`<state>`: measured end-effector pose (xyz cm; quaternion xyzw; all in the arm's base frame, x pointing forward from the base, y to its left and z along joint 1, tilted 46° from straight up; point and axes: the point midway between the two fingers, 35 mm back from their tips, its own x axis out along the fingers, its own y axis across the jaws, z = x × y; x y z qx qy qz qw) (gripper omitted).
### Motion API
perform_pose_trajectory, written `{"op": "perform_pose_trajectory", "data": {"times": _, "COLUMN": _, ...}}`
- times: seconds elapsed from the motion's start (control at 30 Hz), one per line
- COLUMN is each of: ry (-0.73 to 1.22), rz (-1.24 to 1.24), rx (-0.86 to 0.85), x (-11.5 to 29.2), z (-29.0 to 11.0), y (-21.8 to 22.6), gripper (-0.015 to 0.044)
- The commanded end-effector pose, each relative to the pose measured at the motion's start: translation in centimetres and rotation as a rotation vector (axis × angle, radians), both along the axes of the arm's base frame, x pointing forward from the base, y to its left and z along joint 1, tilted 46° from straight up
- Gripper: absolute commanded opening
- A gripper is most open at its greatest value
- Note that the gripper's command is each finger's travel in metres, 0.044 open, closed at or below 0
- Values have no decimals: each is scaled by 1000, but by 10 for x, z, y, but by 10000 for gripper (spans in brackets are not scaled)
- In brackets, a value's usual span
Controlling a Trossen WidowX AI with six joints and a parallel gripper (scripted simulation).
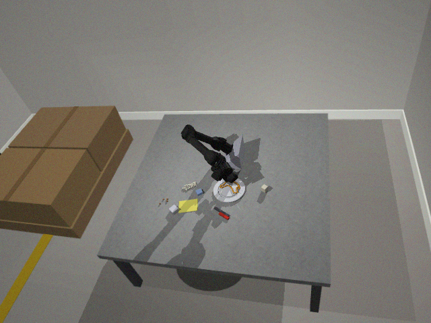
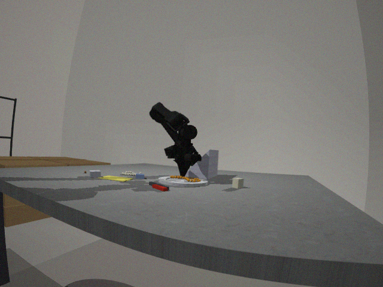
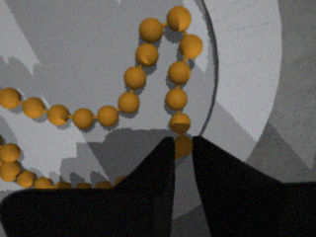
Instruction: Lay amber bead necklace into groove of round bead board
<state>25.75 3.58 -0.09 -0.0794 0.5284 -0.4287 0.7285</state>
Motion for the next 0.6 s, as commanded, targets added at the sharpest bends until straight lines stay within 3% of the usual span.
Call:
{"op": "perform_pose_trajectory", "data": {"times": 0.0, "ry": 5, "rz": 1, "rx": -6, "x": -1, "z": -2, "y": -4, "gripper": 0}}
{"op": "perform_pose_trajectory", "data": {"times": 0.03, "ry": 5, "rz": 1, "rx": -6, "x": -1, "z": -2, "y": -4, "gripper": 0}}
{"op": "perform_pose_trajectory", "data": {"times": 0.57, "ry": 4, "rz": 1, "rx": -5, "x": -1, "z": 3, "y": 2, "gripper": 420}}
